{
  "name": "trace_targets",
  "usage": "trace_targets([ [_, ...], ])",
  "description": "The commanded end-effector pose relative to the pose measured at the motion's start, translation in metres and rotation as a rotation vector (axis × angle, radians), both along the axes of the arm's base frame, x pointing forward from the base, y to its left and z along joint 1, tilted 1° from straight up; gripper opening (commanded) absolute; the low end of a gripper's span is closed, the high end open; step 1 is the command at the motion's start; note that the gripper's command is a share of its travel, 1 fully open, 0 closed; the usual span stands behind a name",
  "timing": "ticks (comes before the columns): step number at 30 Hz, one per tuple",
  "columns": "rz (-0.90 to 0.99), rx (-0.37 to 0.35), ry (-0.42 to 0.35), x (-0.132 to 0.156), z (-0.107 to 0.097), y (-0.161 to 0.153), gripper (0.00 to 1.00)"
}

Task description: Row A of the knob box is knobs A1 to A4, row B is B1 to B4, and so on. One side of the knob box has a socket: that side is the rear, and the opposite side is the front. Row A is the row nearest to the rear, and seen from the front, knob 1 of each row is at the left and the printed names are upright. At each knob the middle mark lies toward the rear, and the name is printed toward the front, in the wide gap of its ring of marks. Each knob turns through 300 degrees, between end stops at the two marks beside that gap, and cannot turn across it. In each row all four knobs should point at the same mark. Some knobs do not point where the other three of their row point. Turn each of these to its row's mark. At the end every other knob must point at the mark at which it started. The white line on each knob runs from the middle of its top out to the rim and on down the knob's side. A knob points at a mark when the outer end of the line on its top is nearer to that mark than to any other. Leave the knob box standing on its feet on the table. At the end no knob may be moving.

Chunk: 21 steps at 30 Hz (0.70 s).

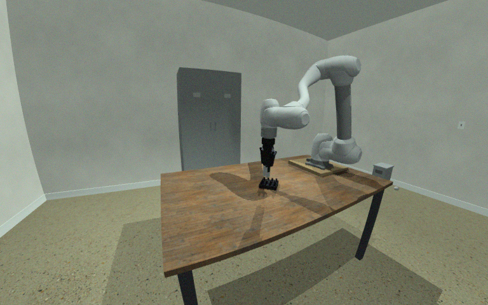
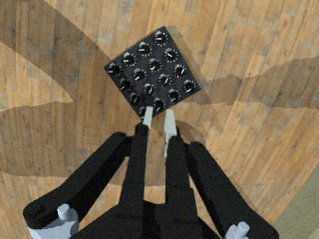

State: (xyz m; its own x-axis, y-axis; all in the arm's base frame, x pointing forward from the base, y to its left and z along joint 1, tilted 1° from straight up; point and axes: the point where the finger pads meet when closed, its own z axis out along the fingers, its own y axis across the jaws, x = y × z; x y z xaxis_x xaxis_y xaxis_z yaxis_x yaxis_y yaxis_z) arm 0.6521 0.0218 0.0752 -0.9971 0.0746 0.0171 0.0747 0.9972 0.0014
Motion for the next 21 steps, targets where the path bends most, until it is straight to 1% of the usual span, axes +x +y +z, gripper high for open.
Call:
trace_targets([
  [1,0.156,0.013,-0.001,0.0000,0.0018,0.0000,0.12],
  [12,0.581,0.020,-0.004,0.0001,0.0065,0.0001,0.12],
  [14,0.581,0.020,-0.004,0.0001,0.0065,0.0001,0.12],
  [16,0.712,0.022,-0.005,0.0001,0.0080,0.0001,0.12],
  [21,0.862,0.024,-0.006,0.0001,0.0097,0.0002,0.12],
])
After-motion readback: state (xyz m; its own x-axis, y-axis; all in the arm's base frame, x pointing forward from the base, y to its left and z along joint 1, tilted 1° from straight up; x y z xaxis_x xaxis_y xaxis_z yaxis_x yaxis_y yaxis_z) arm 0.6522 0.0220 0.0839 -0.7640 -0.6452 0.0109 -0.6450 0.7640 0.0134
